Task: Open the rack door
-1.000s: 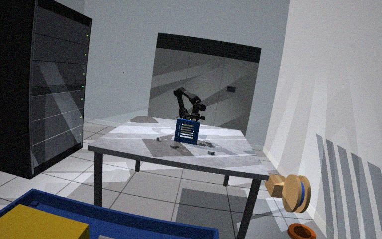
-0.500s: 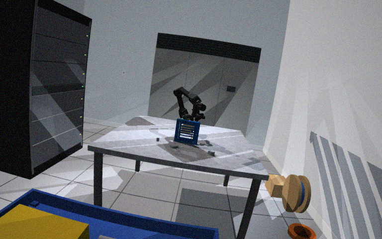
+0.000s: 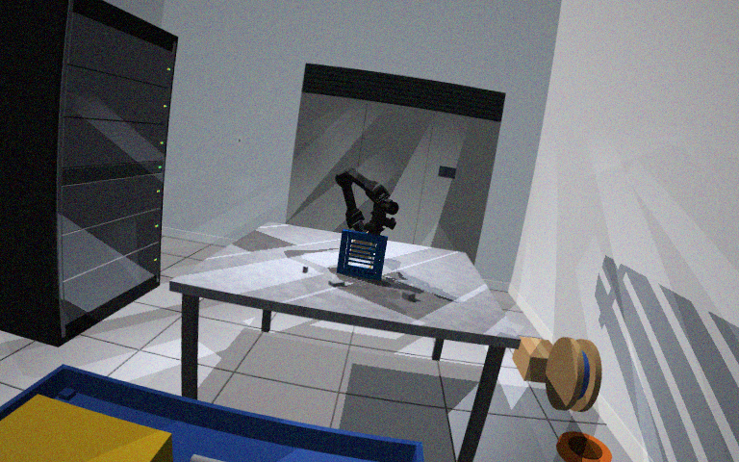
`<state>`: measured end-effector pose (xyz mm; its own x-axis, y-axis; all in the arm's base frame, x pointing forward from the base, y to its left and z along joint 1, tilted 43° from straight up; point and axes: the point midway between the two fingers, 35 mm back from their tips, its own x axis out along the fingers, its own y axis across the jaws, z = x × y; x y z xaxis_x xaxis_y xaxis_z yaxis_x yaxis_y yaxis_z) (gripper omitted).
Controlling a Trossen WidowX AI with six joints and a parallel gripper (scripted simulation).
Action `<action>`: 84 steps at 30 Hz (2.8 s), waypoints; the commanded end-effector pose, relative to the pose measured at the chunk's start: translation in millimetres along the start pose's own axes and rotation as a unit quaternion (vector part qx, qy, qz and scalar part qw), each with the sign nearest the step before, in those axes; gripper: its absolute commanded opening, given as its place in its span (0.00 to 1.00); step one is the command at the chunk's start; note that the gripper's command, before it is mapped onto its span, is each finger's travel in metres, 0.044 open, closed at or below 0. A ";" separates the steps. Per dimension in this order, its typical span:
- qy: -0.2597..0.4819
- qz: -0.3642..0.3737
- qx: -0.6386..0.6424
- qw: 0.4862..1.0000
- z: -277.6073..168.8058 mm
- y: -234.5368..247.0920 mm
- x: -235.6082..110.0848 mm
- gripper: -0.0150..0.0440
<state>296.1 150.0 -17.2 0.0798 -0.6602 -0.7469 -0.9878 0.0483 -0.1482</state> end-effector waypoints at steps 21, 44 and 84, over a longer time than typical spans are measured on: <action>0.001 0.000 -0.294 0.956 -0.3 -0.3 0.8 0.27; -0.001 0.001 -0.038 0.999 -0.1 0.3 0.5 0.73; 0.000 0.000 0.815 0.579 -0.3 0.0 0.8 0.73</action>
<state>296.4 149.8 -17.6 0.0800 -0.6583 -0.7485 0.2875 0.7342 -0.6151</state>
